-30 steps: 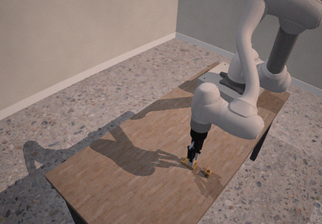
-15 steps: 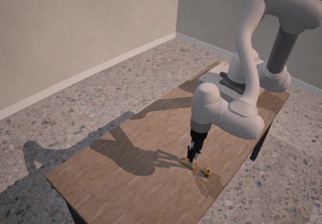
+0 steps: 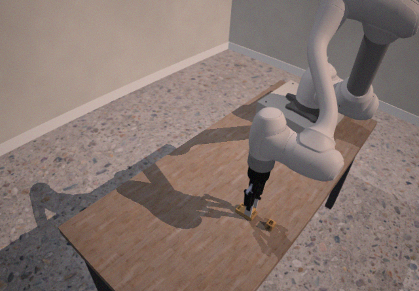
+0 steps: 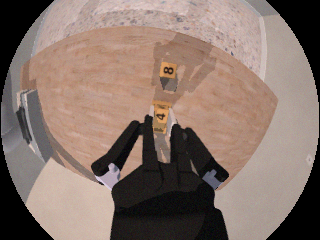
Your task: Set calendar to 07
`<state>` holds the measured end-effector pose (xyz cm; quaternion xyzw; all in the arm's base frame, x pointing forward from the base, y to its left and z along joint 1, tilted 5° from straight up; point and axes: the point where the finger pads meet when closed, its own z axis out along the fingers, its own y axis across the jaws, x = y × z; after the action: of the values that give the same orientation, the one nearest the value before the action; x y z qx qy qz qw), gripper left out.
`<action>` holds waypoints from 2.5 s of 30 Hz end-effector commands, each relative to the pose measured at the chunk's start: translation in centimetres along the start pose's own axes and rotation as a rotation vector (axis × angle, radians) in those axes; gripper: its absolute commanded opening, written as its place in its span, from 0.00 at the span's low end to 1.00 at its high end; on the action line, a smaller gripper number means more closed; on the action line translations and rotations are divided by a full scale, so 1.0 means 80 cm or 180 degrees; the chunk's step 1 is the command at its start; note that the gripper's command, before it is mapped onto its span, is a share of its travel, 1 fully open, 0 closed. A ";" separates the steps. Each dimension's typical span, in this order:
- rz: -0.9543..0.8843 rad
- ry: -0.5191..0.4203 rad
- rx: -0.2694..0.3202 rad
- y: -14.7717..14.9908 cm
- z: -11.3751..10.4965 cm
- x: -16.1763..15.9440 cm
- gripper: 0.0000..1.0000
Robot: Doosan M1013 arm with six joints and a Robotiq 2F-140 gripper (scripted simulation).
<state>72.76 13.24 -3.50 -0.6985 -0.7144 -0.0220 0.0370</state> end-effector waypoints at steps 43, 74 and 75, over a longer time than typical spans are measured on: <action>0.0000 0.0001 0.0000 0.000 -0.017 0.000 0.35; 0.0000 0.0001 0.0000 0.000 -0.113 0.000 1.00; 0.0000 0.0001 0.0000 0.000 -0.113 0.000 1.00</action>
<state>72.96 12.49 5.46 -0.6985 -0.7144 -0.0220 0.0370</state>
